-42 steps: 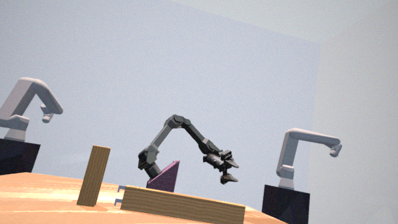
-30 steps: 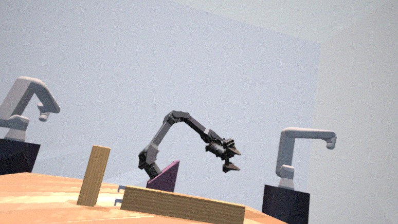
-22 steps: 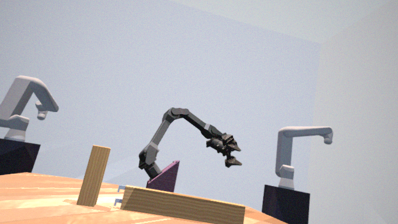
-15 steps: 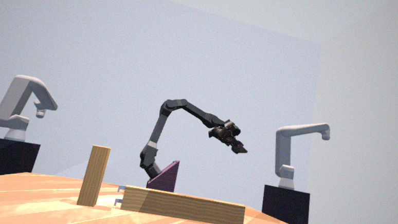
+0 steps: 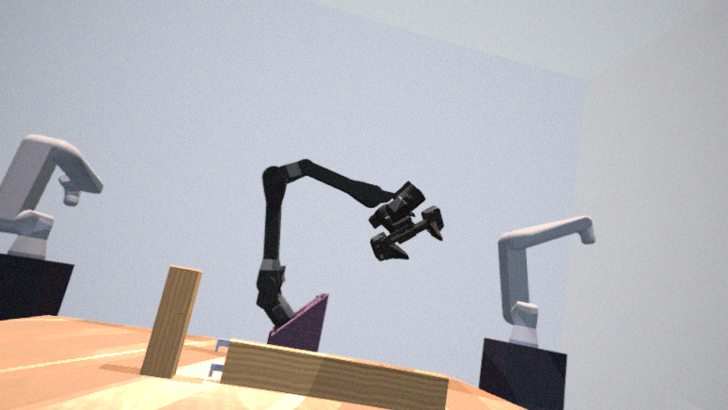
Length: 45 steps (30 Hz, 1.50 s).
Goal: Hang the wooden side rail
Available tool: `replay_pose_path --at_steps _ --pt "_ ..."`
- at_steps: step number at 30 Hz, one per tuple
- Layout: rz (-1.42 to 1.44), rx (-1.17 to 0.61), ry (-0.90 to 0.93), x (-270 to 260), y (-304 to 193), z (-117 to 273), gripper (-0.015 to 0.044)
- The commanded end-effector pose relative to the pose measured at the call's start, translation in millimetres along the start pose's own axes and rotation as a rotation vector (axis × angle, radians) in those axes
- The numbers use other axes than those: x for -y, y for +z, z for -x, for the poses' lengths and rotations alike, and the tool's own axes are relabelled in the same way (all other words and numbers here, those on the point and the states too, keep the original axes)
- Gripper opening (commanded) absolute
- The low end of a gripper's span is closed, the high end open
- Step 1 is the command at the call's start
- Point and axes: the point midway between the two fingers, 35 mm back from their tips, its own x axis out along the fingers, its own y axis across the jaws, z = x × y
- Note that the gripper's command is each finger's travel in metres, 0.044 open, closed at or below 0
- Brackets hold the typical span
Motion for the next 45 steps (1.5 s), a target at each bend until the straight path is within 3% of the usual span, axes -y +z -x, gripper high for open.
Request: replay_pose_path --at_steps 1,17,25,32,35,45 --pt "-0.281 0.031 -0.060 32.3 34.9 -17.6 0.0440" --pt "-1.484 0.357 -0.277 210.6 131.5 -63.1 0.0440" --pt "-2.052 0.679 -0.303 311.0 144.4 -55.5 0.0440" --pt "-2.486 1.065 -0.228 391.7 135.9 -32.1 0.0440" --pt "-2.564 1.155 -0.197 406.5 132.2 -25.7 0.0440" --pt "-2.564 1.155 -0.197 406.5 132.2 -25.7 0.0440"
